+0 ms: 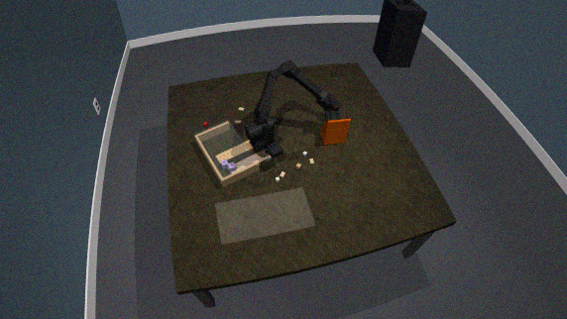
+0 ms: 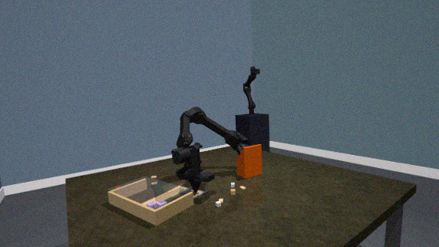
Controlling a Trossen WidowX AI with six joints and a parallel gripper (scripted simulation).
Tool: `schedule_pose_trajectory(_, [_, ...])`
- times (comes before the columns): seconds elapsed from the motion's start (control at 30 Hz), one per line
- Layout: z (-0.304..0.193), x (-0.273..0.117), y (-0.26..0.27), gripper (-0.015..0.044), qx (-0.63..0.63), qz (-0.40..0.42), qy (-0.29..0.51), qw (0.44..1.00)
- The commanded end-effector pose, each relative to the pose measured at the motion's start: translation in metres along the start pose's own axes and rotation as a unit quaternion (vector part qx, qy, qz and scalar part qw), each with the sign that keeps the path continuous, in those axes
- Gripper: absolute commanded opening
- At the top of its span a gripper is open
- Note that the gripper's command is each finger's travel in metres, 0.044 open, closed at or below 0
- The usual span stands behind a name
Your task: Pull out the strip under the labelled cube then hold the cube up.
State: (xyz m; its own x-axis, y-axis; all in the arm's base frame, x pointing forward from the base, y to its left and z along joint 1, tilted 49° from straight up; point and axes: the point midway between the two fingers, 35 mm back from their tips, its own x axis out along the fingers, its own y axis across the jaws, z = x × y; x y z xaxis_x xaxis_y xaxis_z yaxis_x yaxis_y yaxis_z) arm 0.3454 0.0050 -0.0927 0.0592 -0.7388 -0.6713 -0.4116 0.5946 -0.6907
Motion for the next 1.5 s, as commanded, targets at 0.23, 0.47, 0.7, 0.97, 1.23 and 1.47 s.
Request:
schedule_pose_trajectory(0.23, [-0.02, 0.003, 0.001, 0.0, -0.005, -0.001, 0.006, 1.0])
schedule_pose_trajectory(0.47, [-0.031, 0.004, 0.002, 0.0, -0.005, -0.001, 0.006, 1.0])
schedule_pose_trajectory(0.7, [-0.042, 0.004, 0.002, 0.0, -0.005, -0.001, 0.007, 1.0])
schedule_pose_trajectory(0.97, [-0.054, 0.004, 0.002, 0.0, -0.005, -0.001, 0.007, 1.0])
schedule_pose_trajectory(1.23, [-0.067, 0.004, 0.002, 0.0, -0.006, -0.001, 0.007, 1.0])
schedule_pose_trajectory(1.47, [-0.078, 0.004, 0.003, 0.0, -0.006, -0.001, 0.007, 1.0])
